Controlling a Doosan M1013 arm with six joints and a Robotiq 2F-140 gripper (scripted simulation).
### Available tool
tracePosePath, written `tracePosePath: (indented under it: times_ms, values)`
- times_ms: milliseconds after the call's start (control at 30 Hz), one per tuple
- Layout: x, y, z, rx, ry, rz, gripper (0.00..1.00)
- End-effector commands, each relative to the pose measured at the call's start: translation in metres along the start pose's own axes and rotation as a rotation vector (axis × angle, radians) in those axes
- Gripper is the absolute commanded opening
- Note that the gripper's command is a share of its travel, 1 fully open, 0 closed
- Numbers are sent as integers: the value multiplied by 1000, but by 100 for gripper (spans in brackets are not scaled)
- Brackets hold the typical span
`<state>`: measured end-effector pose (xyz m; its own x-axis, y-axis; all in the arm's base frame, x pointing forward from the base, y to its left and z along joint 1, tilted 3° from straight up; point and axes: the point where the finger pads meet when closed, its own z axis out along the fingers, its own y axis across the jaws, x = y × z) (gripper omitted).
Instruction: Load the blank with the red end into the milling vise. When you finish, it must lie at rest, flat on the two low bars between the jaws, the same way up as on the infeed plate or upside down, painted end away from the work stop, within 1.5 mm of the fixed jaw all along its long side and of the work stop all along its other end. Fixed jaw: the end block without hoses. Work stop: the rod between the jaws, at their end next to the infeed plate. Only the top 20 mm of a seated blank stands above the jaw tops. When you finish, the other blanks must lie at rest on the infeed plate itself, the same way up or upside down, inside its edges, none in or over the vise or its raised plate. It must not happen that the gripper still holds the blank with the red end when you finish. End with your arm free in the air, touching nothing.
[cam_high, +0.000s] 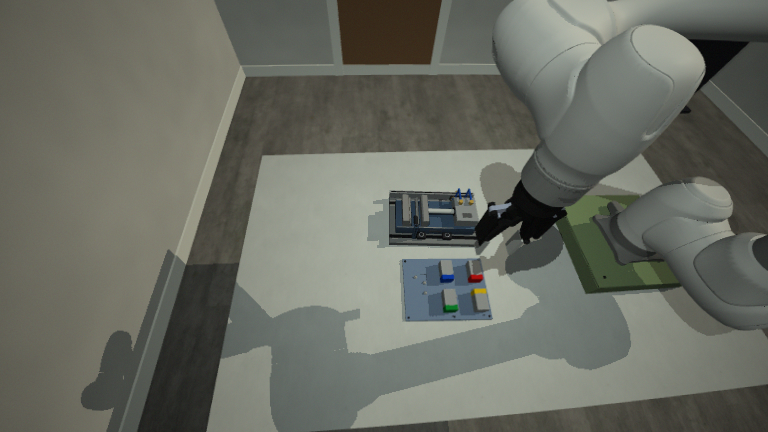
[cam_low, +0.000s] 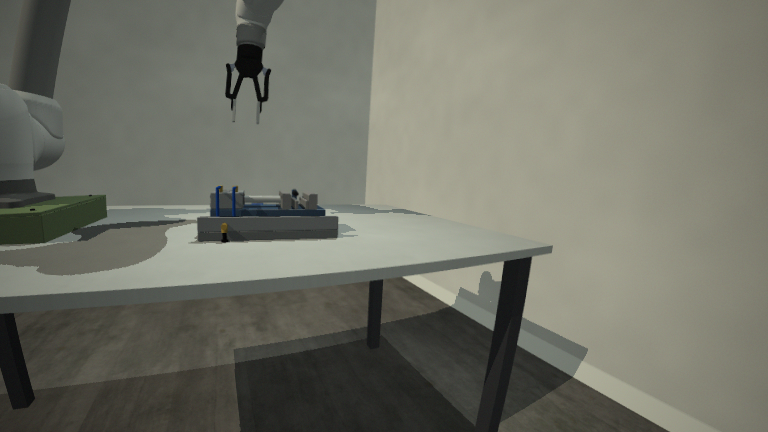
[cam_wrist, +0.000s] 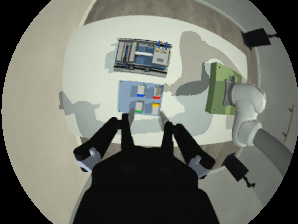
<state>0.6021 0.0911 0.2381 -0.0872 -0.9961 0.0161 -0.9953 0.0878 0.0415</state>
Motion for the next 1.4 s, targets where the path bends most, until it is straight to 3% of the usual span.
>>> tracePosePath:
  times_ms: [0, 533, 1367]
  values:
    - [0, 0, 0, 0, 0, 0, 43]
    - [0, 0, 0, 0, 0, 0, 43]
    - [17, 19, 72, 0, 1, 4, 43]
